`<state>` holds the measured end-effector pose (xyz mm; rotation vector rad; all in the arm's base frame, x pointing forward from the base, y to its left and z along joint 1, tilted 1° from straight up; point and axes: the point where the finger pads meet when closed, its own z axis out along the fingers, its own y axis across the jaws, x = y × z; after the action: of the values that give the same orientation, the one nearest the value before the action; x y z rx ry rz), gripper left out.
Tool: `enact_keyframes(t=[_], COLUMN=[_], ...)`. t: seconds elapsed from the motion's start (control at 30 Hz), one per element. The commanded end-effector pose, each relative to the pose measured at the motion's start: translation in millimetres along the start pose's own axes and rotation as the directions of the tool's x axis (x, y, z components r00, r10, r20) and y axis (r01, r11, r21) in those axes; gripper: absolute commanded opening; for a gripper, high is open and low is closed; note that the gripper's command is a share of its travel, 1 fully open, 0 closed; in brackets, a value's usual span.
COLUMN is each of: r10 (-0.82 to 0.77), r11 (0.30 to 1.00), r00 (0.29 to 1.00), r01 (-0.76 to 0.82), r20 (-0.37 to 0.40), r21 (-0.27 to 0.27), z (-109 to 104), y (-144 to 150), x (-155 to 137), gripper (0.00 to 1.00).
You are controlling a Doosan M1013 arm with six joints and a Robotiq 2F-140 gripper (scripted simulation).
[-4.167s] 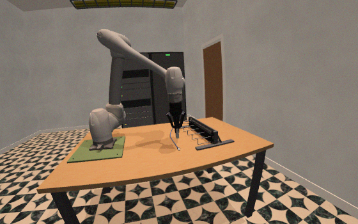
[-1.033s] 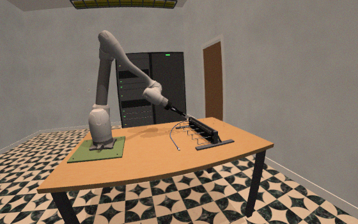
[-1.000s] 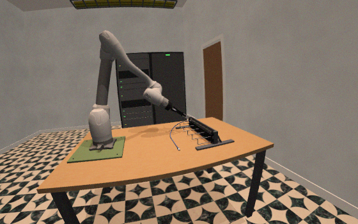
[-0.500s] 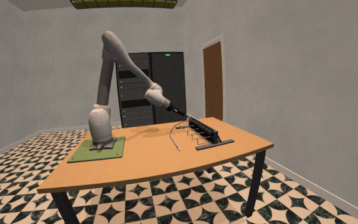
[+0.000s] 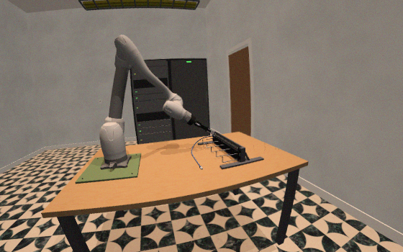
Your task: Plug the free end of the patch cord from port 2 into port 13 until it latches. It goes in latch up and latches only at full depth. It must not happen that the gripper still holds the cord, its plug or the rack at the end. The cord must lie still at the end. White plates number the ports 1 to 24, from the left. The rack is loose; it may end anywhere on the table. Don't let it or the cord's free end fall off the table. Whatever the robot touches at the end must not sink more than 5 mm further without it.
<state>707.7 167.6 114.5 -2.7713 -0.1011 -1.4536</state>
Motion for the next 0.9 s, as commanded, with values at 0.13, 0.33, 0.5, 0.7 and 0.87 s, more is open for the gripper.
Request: enact_keyframes(t=[0.13,0.33,0.5,0.7,0.87], r10=[0.0,0.0,0.0,0.0,0.0], r11=[1.0,1.0,1.0,1.0,1.0], r00=[1.0,1.0,1.0,1.0,1.0], r01=[0.0,0.0,0.0,0.0,0.0], r20=[0.0,0.0,0.0,0.0,0.0], r21=[0.0,0.0,0.0,0.0,0.0], z=[0,0,0,-1,-14], y=[0,0,0,0,0], x=[0,0,0,0,0], gripper=[0.0,0.0,0.0,0.0,0.0])
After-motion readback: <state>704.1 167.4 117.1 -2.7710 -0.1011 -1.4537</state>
